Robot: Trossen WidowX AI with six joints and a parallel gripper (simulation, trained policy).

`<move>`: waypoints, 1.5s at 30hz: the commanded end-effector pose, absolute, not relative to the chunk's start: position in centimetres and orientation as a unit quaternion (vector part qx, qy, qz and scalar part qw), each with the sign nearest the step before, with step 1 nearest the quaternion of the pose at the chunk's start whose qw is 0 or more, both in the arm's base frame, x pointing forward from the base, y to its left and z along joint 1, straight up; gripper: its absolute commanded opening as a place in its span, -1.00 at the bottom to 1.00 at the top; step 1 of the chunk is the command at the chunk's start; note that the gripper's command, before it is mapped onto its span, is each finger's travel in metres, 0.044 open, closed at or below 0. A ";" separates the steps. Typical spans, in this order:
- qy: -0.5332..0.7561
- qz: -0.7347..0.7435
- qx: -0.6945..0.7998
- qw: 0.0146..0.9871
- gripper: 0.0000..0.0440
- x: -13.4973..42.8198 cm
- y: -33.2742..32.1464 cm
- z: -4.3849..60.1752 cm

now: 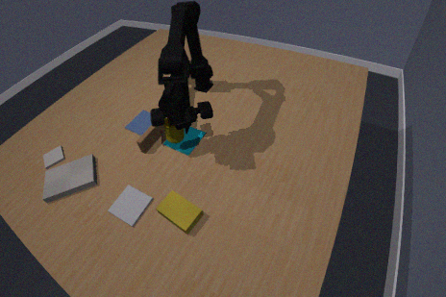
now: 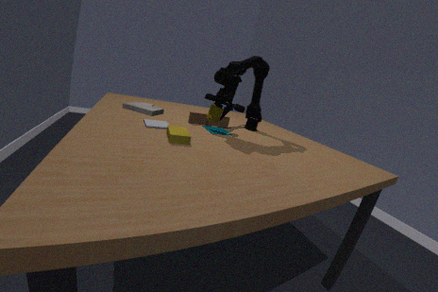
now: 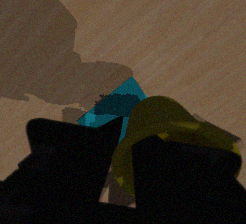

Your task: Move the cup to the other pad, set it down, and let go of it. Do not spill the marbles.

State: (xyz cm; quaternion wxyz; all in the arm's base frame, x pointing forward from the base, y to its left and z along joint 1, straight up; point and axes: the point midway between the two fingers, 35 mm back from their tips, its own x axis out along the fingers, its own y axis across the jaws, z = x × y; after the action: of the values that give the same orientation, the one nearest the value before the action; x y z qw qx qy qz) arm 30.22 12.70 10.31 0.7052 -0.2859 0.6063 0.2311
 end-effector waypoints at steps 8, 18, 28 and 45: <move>0.618 0.216 -0.278 0.703 -0.97 28.8 12.8 7.5; 0.624 0.202 -0.268 0.705 -0.69 28.4 12.4 6.0; 0.595 0.206 -0.239 0.739 -0.27 29.3 12.9 7.4; 0.568 0.224 -0.211 0.763 0.01 27.8 12.5 10.7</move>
State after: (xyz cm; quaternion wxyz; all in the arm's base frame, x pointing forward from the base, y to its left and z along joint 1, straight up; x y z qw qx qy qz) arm 28.25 12.56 10.22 0.7607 -0.2181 0.5702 0.2205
